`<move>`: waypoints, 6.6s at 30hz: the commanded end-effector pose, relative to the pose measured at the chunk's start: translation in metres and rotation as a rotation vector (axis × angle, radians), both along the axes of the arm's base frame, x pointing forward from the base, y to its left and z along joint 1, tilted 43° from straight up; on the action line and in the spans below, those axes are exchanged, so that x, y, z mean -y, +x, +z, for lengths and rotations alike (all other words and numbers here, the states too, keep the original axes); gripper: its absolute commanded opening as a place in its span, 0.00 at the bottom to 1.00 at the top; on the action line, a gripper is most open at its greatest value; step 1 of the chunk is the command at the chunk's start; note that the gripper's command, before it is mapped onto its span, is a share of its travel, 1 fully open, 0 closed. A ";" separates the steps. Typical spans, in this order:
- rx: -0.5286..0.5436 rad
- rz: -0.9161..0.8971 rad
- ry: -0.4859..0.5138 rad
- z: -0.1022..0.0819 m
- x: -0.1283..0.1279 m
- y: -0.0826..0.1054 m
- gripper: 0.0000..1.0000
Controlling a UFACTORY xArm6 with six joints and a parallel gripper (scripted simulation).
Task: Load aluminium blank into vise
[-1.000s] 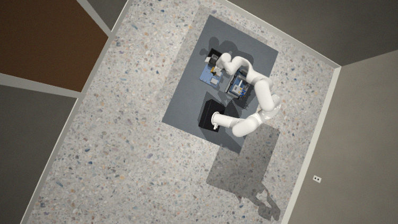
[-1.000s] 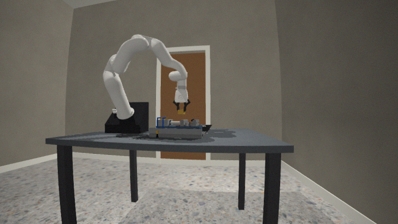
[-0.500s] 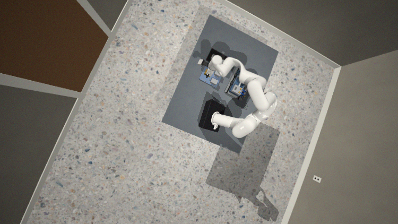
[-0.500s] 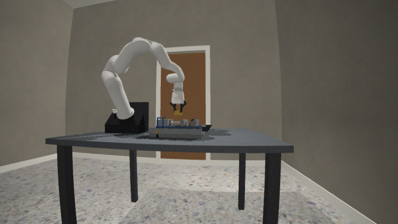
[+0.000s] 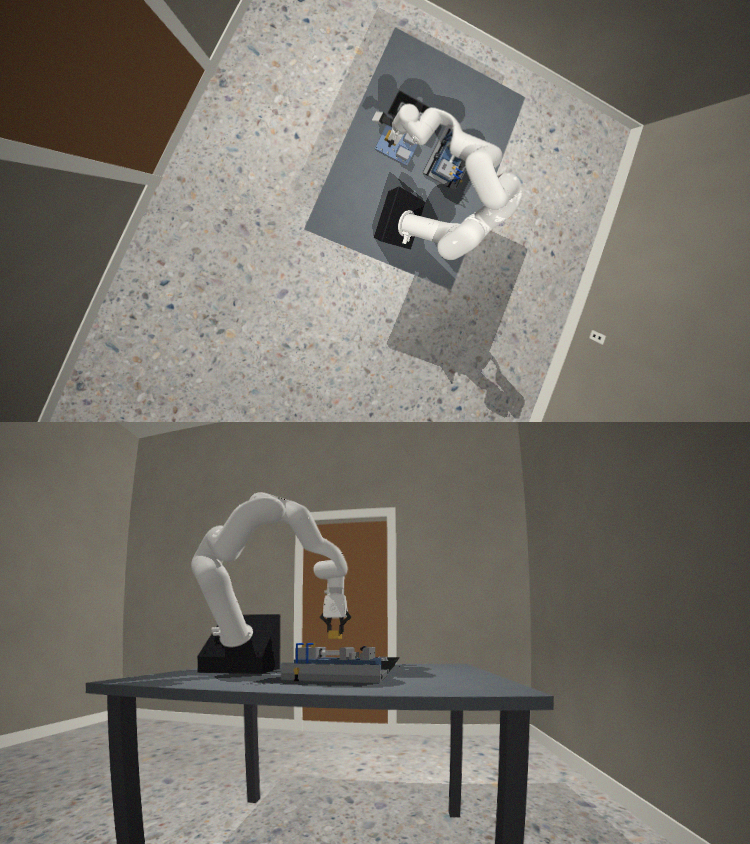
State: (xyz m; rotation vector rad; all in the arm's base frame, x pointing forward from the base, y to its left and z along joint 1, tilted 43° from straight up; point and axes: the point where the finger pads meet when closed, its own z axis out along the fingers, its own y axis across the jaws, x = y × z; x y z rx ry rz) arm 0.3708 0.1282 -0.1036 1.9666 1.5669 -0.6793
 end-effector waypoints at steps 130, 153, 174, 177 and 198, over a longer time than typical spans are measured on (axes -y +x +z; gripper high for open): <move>0.004 0.001 0.003 -0.076 0.067 -0.003 0.00; 0.004 0.001 0.003 -0.076 0.067 -0.003 0.00; 0.004 0.001 0.003 -0.082 0.073 -0.004 0.00; 0.004 0.001 0.003 -0.083 0.074 -0.004 0.00; 0.004 0.001 0.003 -0.086 0.076 -0.004 0.00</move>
